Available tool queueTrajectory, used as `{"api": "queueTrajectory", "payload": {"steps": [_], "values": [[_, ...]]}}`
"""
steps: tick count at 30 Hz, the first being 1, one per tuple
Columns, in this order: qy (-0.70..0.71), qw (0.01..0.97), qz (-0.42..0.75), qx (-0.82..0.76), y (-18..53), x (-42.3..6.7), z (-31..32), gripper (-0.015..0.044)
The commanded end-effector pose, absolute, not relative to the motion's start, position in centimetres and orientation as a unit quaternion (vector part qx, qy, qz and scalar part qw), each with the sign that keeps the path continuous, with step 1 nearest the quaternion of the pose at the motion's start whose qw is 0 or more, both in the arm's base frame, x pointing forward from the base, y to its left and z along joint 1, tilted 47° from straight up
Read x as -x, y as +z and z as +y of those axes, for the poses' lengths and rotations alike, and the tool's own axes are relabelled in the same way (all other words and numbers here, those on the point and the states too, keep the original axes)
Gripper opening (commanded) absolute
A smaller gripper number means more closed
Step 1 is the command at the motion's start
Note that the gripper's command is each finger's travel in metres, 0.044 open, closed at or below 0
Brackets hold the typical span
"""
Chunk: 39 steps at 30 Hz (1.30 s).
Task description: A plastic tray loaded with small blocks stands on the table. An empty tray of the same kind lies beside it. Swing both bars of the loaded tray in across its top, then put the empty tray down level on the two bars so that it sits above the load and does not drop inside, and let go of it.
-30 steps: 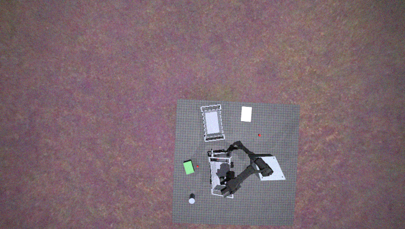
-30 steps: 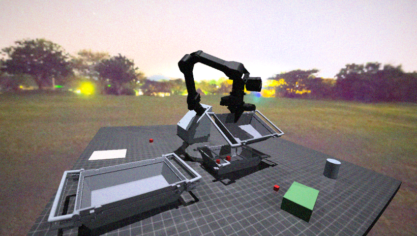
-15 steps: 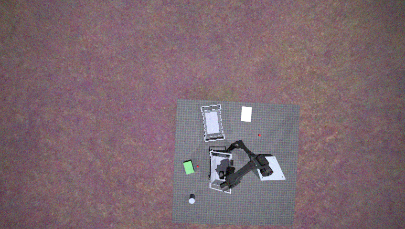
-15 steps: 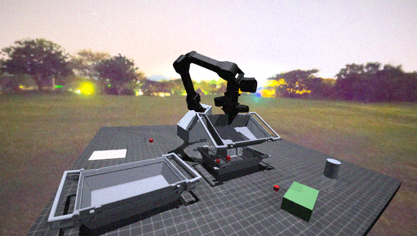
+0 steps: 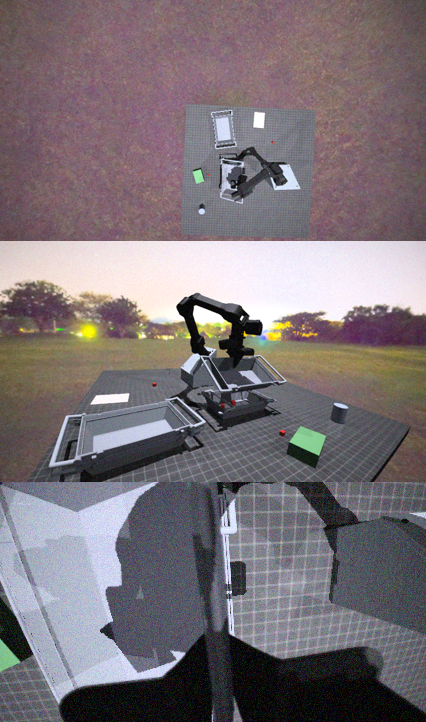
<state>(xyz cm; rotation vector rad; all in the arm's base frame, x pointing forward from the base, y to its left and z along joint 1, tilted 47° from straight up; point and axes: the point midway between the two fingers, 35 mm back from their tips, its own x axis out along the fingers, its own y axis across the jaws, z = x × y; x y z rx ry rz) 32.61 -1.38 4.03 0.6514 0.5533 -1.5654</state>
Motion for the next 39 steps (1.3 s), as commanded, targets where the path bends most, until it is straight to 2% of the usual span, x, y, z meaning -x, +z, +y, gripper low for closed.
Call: {"api": "queueTrajectory", "payload": {"steps": [1,39], "values": [[-0.677,0.636,0.238,-0.285,4.3,-32.8,-0.9,0.0],[-0.676,0.636,0.238,-0.286,2.3,-32.6,-3.1,0.0]]}}
